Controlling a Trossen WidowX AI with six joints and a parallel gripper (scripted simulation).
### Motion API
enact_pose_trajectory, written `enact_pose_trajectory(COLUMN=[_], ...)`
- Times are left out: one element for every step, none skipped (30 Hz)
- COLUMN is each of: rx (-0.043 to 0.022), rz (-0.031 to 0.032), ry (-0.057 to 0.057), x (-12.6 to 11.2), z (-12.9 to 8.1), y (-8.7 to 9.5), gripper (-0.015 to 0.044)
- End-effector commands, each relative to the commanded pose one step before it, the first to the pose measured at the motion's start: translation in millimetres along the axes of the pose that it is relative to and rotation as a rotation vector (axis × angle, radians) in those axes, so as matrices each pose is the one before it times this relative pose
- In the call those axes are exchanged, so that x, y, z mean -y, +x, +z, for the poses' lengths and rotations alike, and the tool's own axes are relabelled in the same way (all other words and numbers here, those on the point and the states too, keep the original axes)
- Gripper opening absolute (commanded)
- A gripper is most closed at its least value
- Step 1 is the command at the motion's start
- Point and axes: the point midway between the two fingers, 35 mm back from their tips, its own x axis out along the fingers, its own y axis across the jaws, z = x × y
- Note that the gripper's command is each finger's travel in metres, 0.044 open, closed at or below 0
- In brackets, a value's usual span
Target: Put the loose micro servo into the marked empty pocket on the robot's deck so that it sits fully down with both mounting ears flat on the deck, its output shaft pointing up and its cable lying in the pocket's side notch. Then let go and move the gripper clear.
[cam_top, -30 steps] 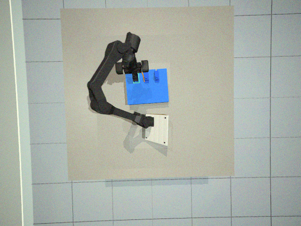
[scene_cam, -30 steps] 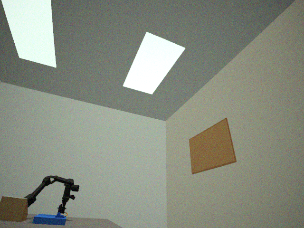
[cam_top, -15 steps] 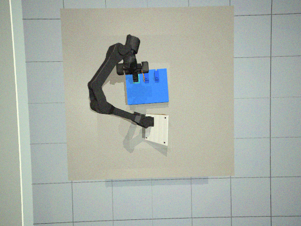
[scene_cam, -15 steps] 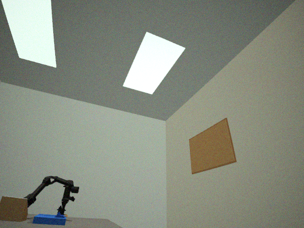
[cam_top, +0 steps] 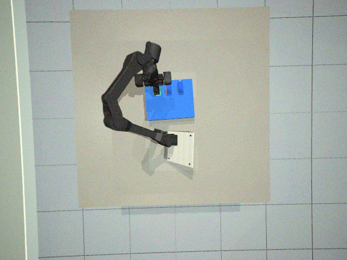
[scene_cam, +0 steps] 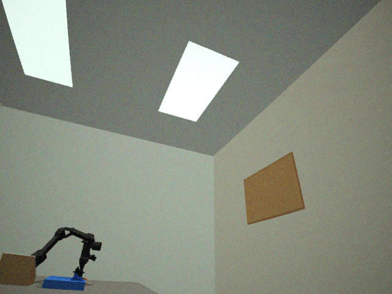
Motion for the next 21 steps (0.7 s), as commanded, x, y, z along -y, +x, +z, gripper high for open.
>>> enact_pose_trajectory(rx=[0.00603,0.00002,0.00001,0.00001,0.00001,0.00002,0.00002,0.00001,0.00001,0.00001,0.00002,0.00002,0.00002,0.00002,0.00002,0.00002,0.00002,0.00002,0.00002,0.00002,0.00002], rz=[0.00174,0.00005,0.00003,0.00002,0.00003,0.00003,0.00004,0.00003,0.00002,0.00003,0.00004,0.00004,0.00005,0.00005,0.00004,0.00005,0.00004,0.00005,0.00004,0.00005,0.00004], ry=[0.0052,0.0,0.0,0.0,0.0,0.0,0.0,0.0,0.0,0.0,0.0,0.0,0.0,0.0,0.0,0.0,0.0,0.0,0.0,0.0,0.0], x=[0.39,-0.01,-0.01,0.0,-0.01,-0.01,-0.01,-0.01,0.0,0.0,-0.01,-0.01,-0.01,-0.01,-0.01,-0.01,-0.01,-0.01,-0.01,-0.01,-0.01], z=[0.61,0.0,0.0,0.0,0.0,0.0,0.0,0.0,0.0,0.0,0.0,0.0,0.0,0.0,0.0,0.0,0.0,0.0,0.0,0.0,0.0], y=[3.67,1.05,0.67,0.57,0.74,0.88,1.03,0.74,0.61,0.72,0.88,0.95,1.07,1.07,0.99,1.02,0.97,1.01,0.97,1.02,0.97], gripper=[0.0,0.0,0.0,0.0,0.0,0.0,0.0,0.0,0.0,0.0,0.0,0.0,0.0,0.0,0.0,0.0,0.0,0.0,0.0,0.0,0.0])
